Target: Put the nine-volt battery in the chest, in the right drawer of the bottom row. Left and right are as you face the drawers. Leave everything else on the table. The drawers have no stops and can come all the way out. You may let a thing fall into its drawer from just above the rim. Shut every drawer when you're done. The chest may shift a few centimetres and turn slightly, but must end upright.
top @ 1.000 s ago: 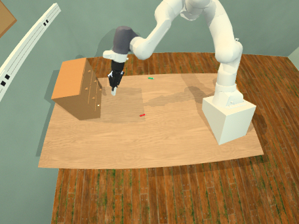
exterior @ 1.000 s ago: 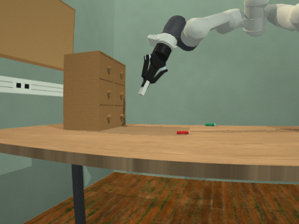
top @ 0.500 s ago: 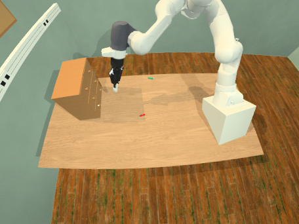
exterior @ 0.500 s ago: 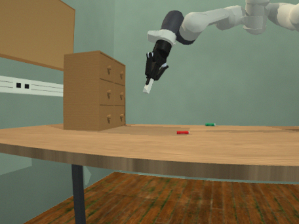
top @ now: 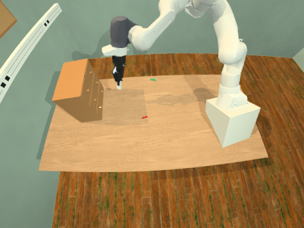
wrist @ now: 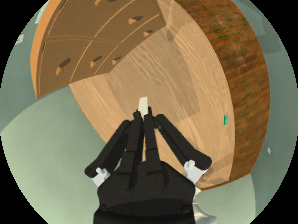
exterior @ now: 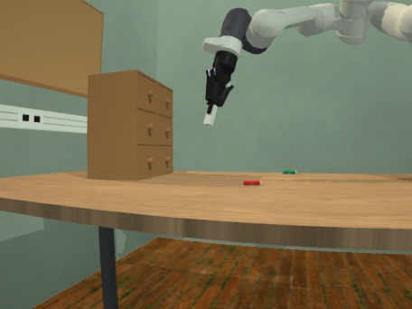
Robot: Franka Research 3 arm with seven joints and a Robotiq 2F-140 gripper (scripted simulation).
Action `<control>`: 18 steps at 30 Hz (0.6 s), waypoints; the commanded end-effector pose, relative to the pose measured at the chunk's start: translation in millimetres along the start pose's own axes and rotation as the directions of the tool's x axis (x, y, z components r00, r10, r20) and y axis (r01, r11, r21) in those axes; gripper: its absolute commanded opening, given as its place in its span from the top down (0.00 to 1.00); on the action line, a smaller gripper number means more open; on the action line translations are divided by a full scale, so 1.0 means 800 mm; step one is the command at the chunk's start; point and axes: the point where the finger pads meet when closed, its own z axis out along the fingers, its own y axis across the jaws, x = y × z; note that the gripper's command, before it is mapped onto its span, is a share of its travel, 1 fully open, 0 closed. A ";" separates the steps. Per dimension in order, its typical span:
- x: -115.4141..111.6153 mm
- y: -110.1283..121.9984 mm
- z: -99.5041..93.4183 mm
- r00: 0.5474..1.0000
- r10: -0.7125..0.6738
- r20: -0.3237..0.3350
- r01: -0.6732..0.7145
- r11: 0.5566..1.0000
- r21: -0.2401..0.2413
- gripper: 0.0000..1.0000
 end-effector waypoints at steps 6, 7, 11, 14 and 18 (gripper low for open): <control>-0.006 0.020 -0.013 0.990 -0.132 0.040 0.134 0.990 -0.049 0.90; -0.007 0.022 -0.015 0.989 -0.141 0.043 0.143 0.988 -0.054 0.90; -0.007 0.029 -0.023 0.983 -0.175 0.056 0.179 0.981 -0.074 0.90; -0.008 0.035 -0.030 0.978 -0.199 0.065 0.204 0.975 -0.087 0.90; -0.009 0.042 -0.038 0.970 -0.228 0.079 0.236 0.966 -0.104 0.90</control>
